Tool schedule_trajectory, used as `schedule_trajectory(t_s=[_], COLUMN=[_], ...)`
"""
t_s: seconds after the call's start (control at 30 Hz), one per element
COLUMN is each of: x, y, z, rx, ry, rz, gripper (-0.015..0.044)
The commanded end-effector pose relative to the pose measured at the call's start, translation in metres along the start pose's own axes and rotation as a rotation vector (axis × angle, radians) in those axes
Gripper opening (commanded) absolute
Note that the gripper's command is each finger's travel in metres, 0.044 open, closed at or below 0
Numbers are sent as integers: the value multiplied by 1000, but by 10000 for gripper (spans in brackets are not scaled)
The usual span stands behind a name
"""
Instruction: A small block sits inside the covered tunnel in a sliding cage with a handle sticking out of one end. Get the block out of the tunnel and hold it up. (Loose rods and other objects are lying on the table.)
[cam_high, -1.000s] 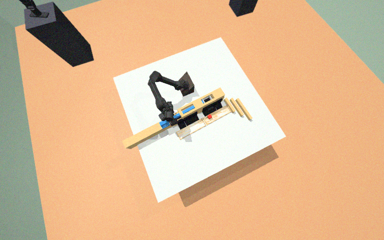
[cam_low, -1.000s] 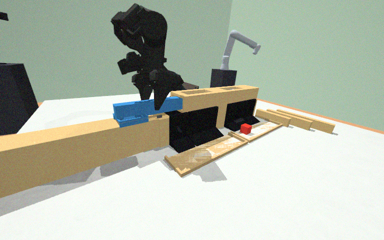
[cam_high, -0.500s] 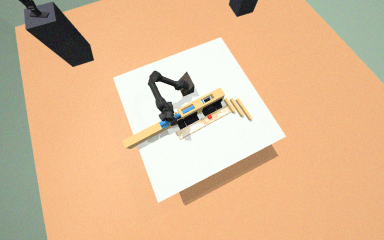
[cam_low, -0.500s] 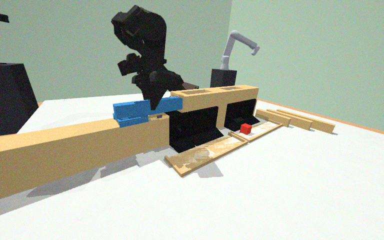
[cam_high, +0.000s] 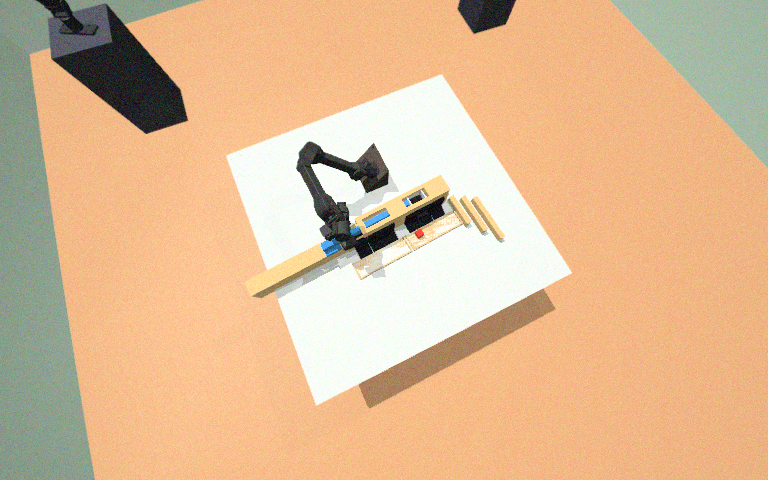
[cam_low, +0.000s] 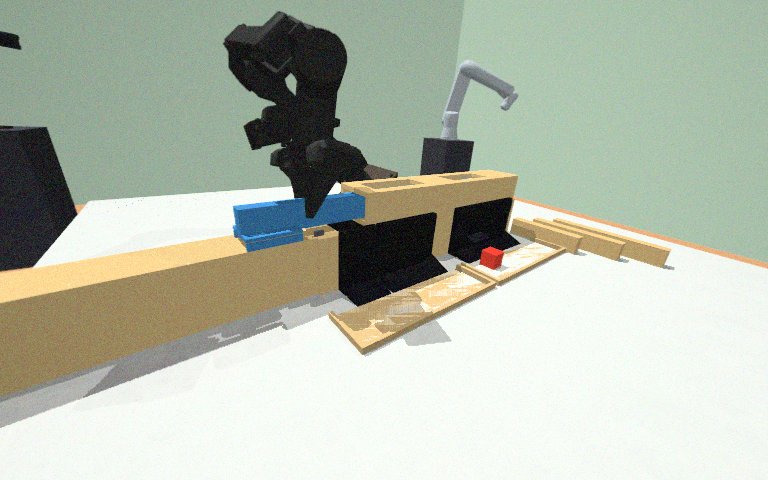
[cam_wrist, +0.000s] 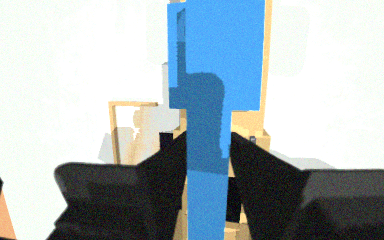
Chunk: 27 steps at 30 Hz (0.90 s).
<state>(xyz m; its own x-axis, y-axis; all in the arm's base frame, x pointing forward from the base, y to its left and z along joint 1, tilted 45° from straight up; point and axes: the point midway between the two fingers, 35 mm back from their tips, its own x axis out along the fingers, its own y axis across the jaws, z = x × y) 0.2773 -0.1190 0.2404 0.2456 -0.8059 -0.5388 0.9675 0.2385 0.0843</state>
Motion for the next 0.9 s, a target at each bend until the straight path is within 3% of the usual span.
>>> schedule_trajectory(t_s=[0.0,0.4,0.83,0.87], x=[0,-4,-4,-5], y=[1,-1,-1,-2], z=[-21,-54,-54,-26], rx=[-9,-13,-13,46], ry=[23,22,22,-57], rz=[4,4,4,-6], gripper=[0,0,0,26])
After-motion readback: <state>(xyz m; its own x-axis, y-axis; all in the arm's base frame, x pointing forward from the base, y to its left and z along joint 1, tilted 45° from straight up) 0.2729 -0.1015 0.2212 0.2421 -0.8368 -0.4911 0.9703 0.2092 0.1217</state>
